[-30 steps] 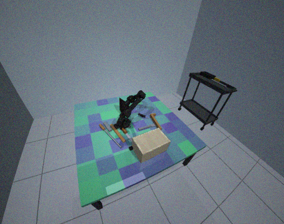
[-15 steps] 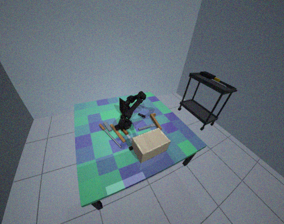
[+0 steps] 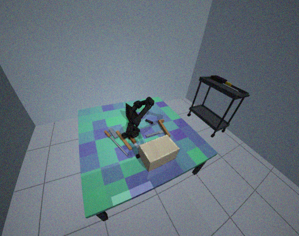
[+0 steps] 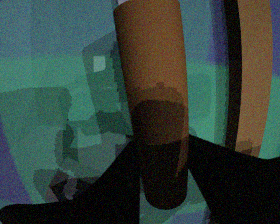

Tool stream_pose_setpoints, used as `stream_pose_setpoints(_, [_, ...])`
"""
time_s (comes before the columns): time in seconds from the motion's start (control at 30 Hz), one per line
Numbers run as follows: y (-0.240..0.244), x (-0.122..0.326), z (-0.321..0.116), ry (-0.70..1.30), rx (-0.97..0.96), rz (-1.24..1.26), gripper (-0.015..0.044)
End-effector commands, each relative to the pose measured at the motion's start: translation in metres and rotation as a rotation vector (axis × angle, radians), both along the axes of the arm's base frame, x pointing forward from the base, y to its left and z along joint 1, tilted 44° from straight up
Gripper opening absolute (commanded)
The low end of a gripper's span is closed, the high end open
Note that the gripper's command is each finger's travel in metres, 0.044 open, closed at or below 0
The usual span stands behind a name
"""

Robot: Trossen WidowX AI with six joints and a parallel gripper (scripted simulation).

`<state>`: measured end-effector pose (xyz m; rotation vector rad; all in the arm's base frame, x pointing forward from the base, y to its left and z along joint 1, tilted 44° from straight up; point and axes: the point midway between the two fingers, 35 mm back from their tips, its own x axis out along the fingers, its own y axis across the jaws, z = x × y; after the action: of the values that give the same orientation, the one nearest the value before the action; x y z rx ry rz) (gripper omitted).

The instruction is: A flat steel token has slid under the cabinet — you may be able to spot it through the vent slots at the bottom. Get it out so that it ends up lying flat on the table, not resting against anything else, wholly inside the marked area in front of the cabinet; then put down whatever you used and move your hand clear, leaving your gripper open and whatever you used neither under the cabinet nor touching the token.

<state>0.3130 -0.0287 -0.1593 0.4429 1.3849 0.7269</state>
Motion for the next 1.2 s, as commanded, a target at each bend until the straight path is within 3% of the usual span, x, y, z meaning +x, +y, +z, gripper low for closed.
stream_pose_setpoints(0.0, [0.001,0.007,0.001,-0.004,0.001,-0.002,0.0])
stream_pose_setpoints(1.17, [0.006,0.049,0.008,-0.006,0.002,-0.002,0.0])
